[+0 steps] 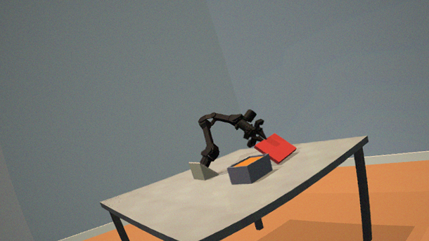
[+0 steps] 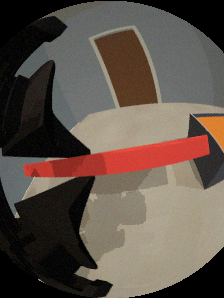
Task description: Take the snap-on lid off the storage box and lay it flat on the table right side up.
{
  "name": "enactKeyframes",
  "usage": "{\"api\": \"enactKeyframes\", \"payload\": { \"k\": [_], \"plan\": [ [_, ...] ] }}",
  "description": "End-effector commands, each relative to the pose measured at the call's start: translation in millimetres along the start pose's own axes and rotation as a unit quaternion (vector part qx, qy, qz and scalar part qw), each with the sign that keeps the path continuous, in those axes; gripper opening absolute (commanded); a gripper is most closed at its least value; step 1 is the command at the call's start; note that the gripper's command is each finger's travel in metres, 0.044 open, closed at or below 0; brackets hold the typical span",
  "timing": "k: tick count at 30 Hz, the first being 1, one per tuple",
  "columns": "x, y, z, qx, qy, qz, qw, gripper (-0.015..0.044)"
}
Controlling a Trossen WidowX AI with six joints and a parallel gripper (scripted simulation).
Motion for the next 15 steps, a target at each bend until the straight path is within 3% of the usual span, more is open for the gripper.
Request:
{"api": "enactKeyframes", "payload": {
  "k": [1,15],
  "plan": [
    [-0.8,0.8,1.8,-0.002,0.005,0.003,1.0,0.0],
    [-9.1,1.1,9.0,-0.001,0.005,0.003,1.0,0.0]
  ]
}}
Point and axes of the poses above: the point midway between the two fingers, 35 mm back from their tips, its own z axis out along the fingers, its own x axis across the jaws, y = z × x, the point moved 3 cm from there along -z, back along the fingers, and after that the axes turned 3 degrees about z, right-handed, at the moved point
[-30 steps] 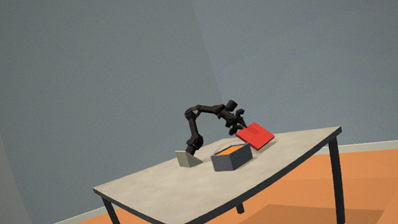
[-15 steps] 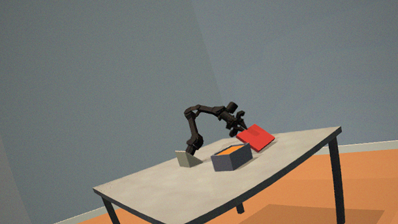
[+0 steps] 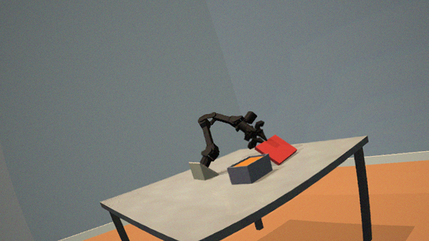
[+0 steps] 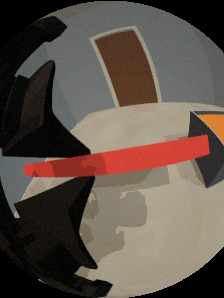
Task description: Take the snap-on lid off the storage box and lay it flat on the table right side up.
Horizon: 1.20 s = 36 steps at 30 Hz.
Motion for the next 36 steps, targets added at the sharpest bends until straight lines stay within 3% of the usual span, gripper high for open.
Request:
{"api": "enactKeyframes", "payload": {
  "k": [1,36],
  "plan": [
    [-2,1,2,-0.001,0.001,0.004,1.0,0.0],
    [-24,2,20,0.0,0.001,0.005,1.0,0.0]
  ]
}}
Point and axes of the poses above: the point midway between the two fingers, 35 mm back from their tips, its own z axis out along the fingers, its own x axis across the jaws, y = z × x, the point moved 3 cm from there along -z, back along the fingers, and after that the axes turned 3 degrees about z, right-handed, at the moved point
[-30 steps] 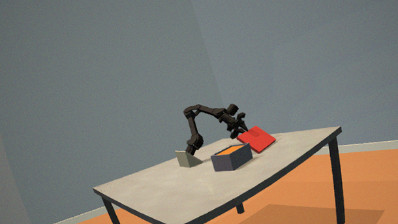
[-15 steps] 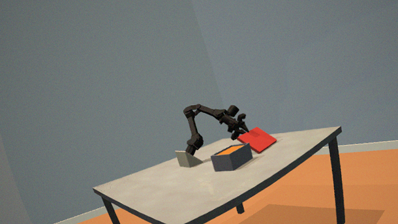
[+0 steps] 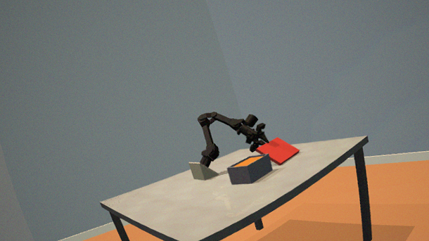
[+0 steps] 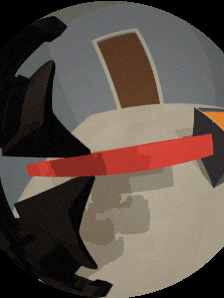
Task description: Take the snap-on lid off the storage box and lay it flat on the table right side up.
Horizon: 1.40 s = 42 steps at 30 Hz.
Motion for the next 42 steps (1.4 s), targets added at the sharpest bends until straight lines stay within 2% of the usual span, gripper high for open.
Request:
{"api": "enactKeyframes", "payload": {
  "k": [1,42],
  "plan": [
    [-12,5,6,-0.005,-0.018,0.004,1.0,0.0],
    [-37,7,25,-0.004,-0.018,0.005,1.0,0.0]
  ]
}}
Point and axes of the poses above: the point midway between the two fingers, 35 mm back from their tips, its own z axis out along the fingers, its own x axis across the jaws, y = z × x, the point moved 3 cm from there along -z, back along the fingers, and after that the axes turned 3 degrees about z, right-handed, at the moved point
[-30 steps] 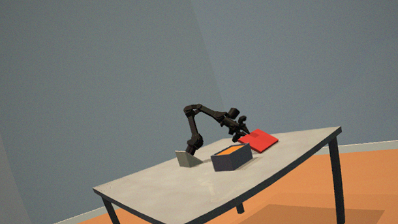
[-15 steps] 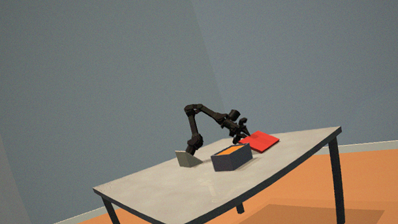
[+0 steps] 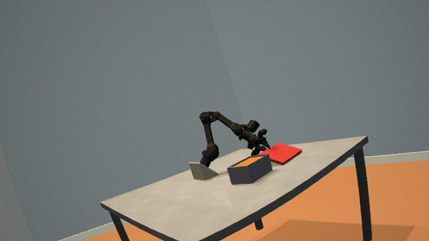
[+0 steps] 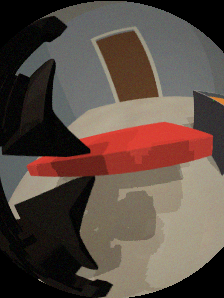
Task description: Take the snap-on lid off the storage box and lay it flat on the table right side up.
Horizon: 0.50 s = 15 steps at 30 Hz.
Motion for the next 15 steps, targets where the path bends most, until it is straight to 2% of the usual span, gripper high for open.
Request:
{"api": "enactKeyframes", "payload": {
  "k": [1,8,15],
  "plan": [
    [-10,6,5,-0.007,-0.014,0.003,1.0,0.0],
    [-14,6,8,-0.007,-0.014,0.003,1.0,0.0],
    [-3,-1,4,-0.007,-0.014,0.003,1.0,0.0184]
  ]
}}
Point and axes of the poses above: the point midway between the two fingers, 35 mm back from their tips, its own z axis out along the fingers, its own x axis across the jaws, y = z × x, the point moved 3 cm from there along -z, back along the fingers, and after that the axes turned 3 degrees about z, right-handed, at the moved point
